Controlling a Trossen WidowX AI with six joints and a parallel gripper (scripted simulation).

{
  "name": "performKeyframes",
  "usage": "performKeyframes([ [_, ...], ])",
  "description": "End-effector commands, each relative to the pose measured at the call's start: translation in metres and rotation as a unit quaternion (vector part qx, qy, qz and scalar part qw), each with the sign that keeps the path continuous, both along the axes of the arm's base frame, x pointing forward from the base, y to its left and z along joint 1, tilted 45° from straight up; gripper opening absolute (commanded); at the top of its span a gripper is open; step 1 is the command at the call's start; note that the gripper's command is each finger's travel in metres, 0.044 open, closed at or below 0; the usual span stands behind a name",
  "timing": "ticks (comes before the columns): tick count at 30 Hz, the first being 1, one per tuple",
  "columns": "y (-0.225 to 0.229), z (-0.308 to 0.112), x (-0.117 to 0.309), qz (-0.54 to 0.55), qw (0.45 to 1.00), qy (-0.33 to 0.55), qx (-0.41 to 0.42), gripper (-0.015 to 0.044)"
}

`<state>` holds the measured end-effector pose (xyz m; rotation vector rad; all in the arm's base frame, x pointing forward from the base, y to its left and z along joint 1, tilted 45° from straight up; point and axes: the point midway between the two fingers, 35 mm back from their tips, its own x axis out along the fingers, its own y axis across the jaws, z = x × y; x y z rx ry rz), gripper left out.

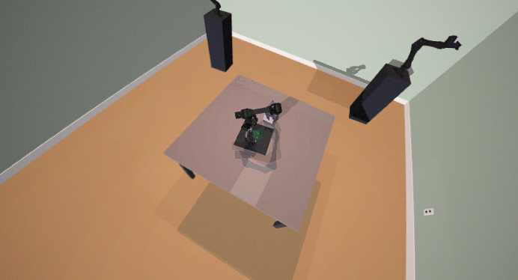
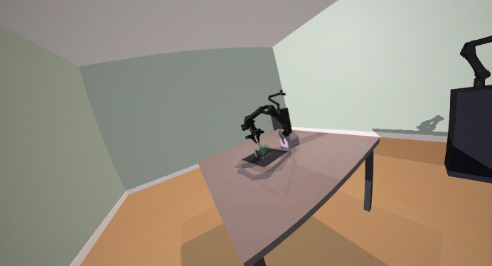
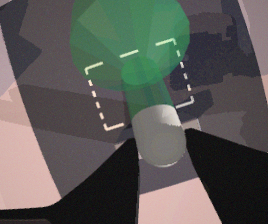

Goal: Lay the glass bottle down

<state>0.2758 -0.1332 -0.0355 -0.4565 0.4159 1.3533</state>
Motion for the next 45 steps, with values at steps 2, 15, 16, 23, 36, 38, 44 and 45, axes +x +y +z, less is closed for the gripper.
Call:
performKeyframes([
  [2,-0.001,-0.009,0.002,0.001,1.0,-0.001,-0.001,0.0109],
  [15,-0.003,-0.025,0.004,-0.001,1.0,0.0,0.0,0.0109],
  [16,-0.003,-0.027,0.004,-0.001,1.0,0.0,0.0,0.0109],
  [23,-0.003,-0.035,0.006,-0.001,1.0,-0.001,-0.001,0.0109],
  [36,-0.003,-0.042,0.007,-0.002,1.0,-0.001,-0.001,0.0109],
  [38,-0.003,-0.044,0.007,-0.002,1.0,-0.001,-0.001,0.0109],
  [44,-0.003,-0.047,0.008,-0.001,1.0,-0.002,-0.001,0.0109],
  [45,-0.003,-0.048,0.008,-0.001,1.0,-0.002,-0.001,0.0109],
])
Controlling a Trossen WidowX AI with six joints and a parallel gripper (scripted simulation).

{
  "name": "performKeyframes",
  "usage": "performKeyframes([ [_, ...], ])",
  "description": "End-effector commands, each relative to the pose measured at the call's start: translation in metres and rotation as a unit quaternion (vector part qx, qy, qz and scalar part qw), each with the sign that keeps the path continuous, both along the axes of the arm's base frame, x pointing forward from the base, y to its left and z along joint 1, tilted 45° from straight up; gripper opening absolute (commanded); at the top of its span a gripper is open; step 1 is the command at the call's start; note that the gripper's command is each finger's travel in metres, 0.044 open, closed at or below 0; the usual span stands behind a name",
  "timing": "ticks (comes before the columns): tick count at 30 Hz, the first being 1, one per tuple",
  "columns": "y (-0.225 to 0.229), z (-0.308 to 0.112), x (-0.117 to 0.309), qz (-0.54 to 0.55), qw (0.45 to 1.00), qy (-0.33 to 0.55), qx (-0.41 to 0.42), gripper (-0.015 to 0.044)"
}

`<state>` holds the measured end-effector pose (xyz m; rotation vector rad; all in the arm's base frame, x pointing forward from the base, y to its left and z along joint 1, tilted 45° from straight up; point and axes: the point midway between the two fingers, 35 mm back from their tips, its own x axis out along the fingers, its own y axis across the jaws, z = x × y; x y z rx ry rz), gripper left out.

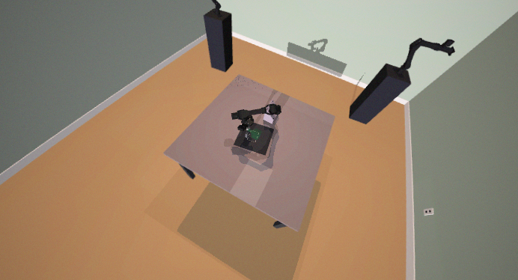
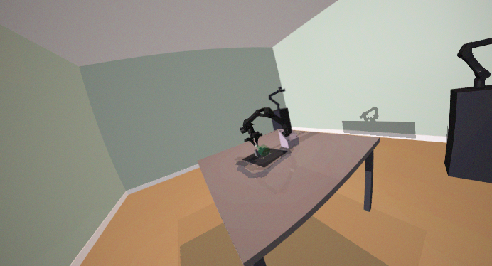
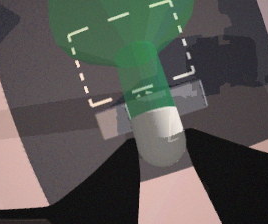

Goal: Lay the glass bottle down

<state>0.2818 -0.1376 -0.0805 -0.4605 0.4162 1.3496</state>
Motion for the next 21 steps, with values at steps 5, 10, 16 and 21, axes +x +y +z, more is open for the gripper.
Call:
performKeyframes([
  [5,0.002,-0.006,0.003,0.0,1.0,0.0,0.0,0.0109],
  [10,0.002,-0.009,0.003,0.0,1.0,0.0,0.0,0.0109],
  [16,0.003,-0.013,0.004,0.0,1.0,0.0,-0.001,0.0109],
  [21,0.004,-0.016,0.005,0.0,1.0,-0.001,-0.001,0.0109],
])
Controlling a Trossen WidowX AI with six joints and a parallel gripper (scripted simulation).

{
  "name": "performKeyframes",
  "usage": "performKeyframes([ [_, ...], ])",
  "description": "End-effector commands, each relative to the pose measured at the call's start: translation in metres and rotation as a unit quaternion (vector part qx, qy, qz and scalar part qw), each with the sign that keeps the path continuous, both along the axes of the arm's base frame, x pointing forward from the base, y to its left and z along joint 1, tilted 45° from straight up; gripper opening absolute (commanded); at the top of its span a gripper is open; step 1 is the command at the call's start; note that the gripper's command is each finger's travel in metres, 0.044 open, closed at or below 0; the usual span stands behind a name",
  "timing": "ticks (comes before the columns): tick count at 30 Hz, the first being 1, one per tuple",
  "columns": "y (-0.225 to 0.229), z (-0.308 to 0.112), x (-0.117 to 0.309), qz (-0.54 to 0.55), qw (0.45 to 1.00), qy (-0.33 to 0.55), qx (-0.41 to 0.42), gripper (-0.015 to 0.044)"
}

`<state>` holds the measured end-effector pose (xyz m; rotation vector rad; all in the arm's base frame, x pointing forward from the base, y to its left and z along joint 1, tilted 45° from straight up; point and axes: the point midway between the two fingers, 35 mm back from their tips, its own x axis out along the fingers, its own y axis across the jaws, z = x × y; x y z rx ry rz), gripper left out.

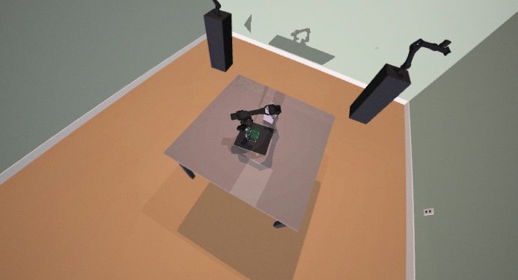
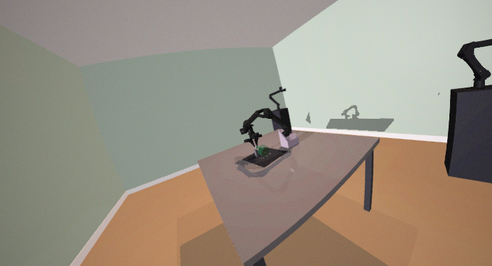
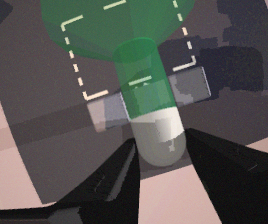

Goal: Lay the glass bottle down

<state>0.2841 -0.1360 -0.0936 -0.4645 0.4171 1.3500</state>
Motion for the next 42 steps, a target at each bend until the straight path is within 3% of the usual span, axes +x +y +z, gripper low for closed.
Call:
performKeyframes([
  [1,0.002,-0.003,0.002,0.0,1.0,0.0,0.0,0.0109],
  [42,0.008,-0.018,0.005,0.002,1.0,-0.003,-0.006,0.0109],
])
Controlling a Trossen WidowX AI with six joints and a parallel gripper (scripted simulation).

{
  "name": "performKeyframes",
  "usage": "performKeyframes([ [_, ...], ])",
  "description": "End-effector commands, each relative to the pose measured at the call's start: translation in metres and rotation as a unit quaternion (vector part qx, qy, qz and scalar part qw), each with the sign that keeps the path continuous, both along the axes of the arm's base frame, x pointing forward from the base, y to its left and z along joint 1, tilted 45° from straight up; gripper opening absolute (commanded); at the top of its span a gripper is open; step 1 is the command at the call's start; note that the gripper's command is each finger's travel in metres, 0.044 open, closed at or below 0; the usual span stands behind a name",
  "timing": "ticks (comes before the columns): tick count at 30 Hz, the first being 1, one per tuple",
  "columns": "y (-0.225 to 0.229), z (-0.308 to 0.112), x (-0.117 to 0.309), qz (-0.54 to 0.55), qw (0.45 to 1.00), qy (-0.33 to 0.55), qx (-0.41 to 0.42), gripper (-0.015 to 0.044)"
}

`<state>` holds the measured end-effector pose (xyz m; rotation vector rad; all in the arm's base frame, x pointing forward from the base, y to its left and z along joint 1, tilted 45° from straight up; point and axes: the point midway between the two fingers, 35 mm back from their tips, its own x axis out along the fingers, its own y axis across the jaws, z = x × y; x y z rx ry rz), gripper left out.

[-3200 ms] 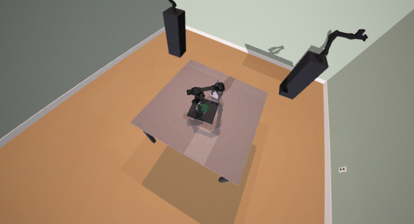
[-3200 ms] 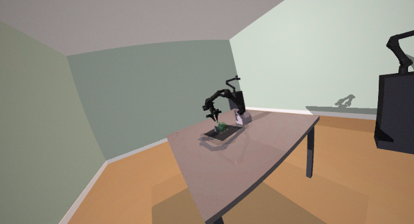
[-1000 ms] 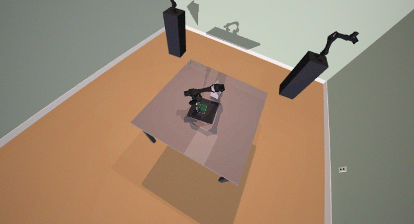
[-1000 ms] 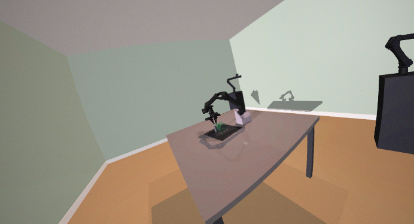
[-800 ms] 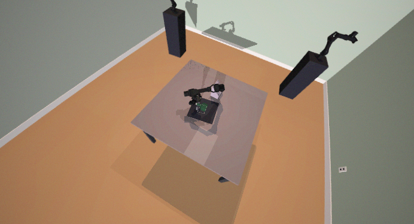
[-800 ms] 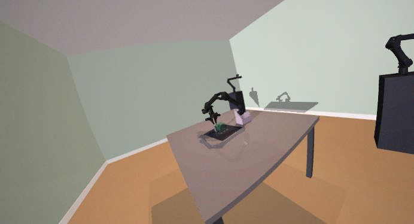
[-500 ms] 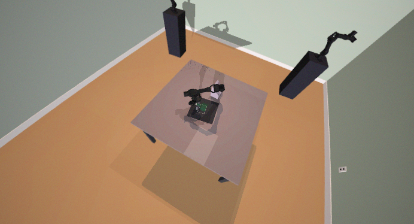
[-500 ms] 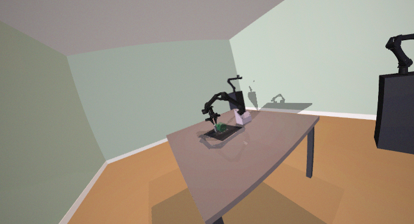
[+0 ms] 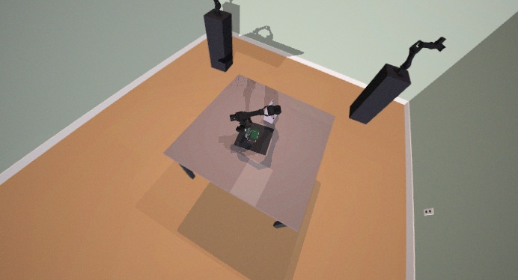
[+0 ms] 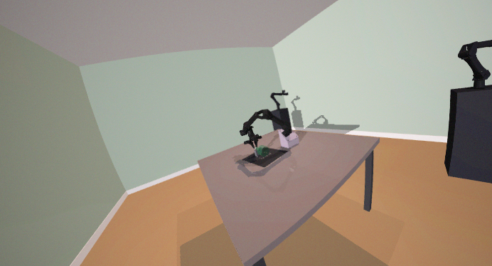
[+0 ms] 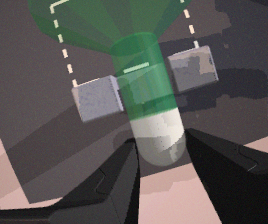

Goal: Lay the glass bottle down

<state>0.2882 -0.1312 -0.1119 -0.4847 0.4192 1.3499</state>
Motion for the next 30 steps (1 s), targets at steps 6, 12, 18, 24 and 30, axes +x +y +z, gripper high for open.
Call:
performKeyframes([
  [6,0.0036,-0.0003,0.0011,0.0,1.0,0.0,0.0,0.0109],
  [12,0.0043,-0.0009,0.0012,0.0,1.0,-0.002,-0.002,0.0109],
  [18,0.0051,-0.0014,0.0012,0.0,1.0,-0.004,-0.005,0.0109],
  [24,0.0059,-0.002,0.0012,0.0,1.0,-0.006,-0.008,0.0109],
  [30,0.0068,-0.0026,0.0012,0.0,1.0,-0.008,-0.011,0.0109],
])
